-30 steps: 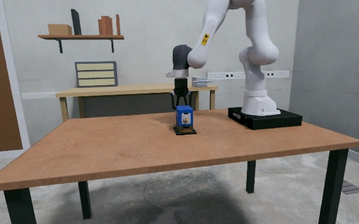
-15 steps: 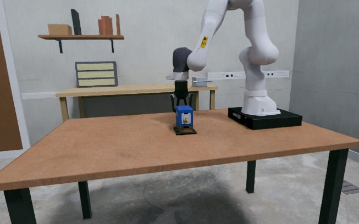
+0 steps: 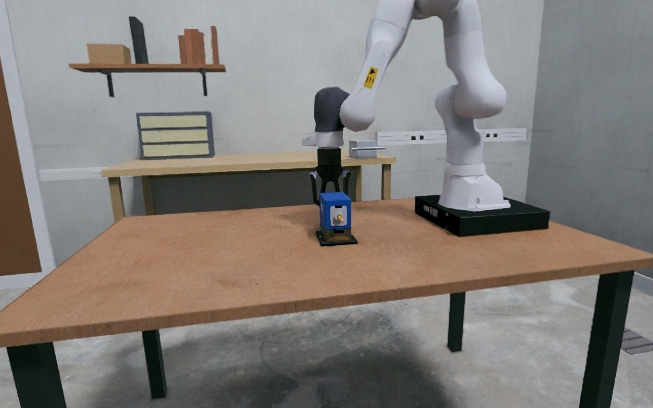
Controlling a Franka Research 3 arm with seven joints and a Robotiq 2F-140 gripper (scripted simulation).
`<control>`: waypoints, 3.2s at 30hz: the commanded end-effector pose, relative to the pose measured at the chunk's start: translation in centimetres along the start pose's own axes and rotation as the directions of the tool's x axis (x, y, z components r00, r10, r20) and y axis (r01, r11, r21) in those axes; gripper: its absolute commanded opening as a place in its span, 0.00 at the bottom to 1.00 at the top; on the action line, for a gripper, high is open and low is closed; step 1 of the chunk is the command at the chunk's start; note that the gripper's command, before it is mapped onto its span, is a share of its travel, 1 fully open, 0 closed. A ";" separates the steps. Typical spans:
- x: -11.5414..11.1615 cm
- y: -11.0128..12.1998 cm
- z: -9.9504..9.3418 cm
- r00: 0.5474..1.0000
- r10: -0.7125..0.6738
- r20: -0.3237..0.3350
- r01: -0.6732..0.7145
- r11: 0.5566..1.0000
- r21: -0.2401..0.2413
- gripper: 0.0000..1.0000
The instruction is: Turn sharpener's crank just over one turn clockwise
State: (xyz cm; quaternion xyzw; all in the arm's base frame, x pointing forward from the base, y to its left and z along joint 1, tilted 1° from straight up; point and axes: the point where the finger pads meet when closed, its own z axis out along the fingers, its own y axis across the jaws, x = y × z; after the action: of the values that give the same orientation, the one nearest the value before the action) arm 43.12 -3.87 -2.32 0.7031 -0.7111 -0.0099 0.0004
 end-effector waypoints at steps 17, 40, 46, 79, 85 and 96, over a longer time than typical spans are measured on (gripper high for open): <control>0.1 -0.2 0.0 1.000 -0.004 0.001 0.004 1.000 0.005 0.10; 0.1 -0.2 0.0 1.000 -0.004 0.001 0.004 1.000 0.005 0.10; 0.1 -0.2 0.0 1.000 -0.004 0.001 0.004 1.000 0.005 0.10; 0.1 1.3 -0.4 1.000 -0.004 0.001 0.004 1.000 0.005 0.10; 0.1 1.8 -0.6 1.000 -0.004 0.001 0.004 1.000 0.005 0.10; 0.1 2.9 -1.5 1.000 -0.004 0.001 0.004 1.000 0.005 0.10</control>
State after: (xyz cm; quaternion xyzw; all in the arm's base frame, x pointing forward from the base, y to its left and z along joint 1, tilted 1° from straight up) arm 40.51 -3.89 -1.11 0.7074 -0.7068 -0.0084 -0.0032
